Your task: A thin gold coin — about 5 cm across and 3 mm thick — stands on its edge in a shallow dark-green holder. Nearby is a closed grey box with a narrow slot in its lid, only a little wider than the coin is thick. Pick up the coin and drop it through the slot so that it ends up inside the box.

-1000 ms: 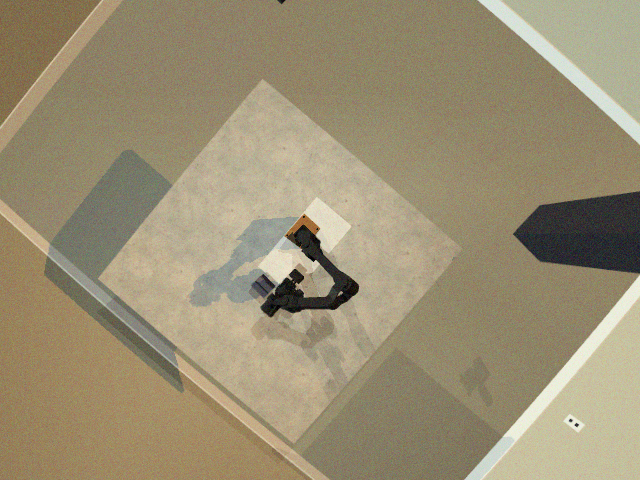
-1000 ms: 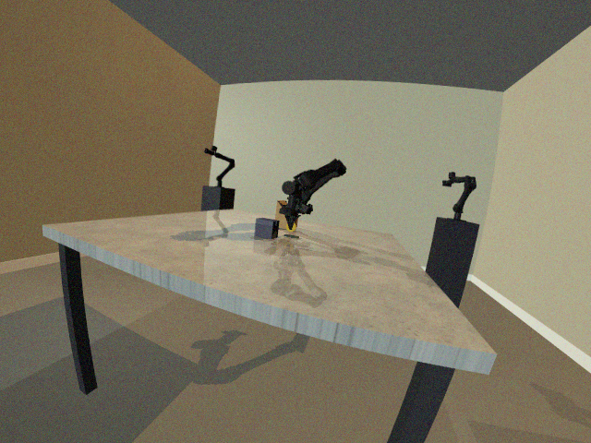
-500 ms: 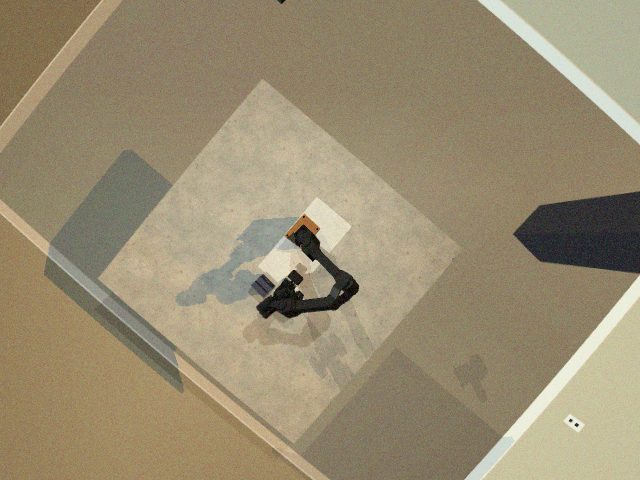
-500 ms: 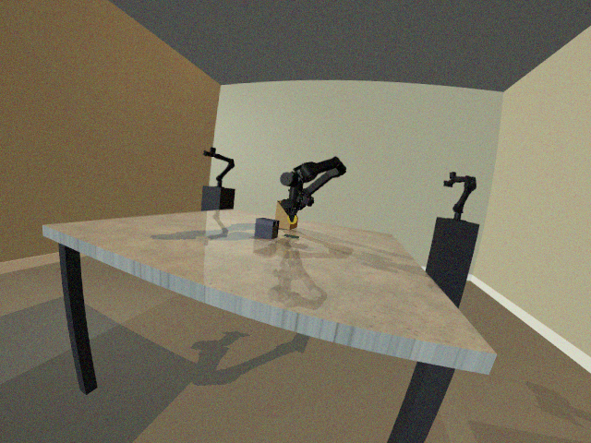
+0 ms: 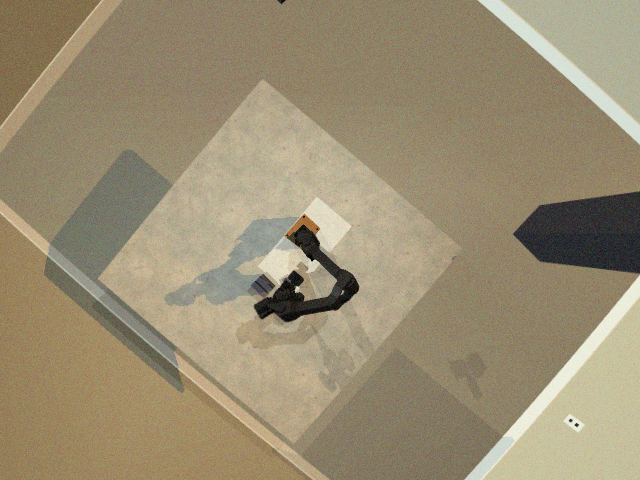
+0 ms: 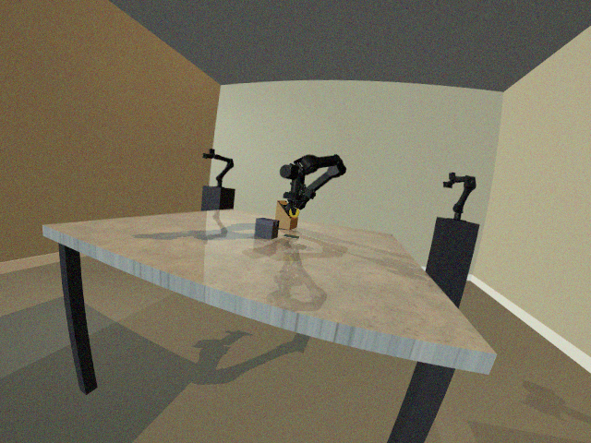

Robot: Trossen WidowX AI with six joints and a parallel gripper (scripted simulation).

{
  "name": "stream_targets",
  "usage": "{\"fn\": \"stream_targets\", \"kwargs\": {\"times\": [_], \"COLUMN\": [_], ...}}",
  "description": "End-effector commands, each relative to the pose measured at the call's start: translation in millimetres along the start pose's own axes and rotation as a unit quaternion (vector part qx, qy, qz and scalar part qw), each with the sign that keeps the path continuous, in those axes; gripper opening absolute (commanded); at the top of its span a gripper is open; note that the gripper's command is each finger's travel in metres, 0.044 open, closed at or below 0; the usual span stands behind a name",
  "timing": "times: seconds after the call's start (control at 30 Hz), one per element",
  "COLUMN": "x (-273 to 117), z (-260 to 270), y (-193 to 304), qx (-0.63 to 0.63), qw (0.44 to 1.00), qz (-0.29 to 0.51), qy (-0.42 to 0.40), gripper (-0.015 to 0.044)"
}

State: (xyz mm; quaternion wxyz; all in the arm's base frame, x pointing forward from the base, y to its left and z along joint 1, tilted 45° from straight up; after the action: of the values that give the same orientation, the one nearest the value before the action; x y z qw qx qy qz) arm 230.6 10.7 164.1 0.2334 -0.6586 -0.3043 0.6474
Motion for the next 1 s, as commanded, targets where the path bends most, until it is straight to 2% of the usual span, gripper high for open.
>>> {"fn": "stream_targets", "kwargs": {"times": [0.0,0.97], "x": [-3,-7], "z": [2,-40], "y": [-2,34], "qx": [0.026,0.035], "qw": [1.000,0.999], "qz": [0.001,0.003], "qy": [-0.001,0.000], "gripper": [0.0000,0.0000]}}
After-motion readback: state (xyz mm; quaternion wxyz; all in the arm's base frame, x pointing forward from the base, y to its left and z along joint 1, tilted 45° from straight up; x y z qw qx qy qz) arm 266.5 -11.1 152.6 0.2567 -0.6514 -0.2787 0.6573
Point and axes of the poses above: the point midway between the two fingers, 35 mm back from their tips, its own x axis out along the fingers, its own z axis across the jaws, y = z × x, the point moved 8 cm from there along -x, back along the fingers, and after that the axes turned 2 degrees about -x, right-handed, at the moved point
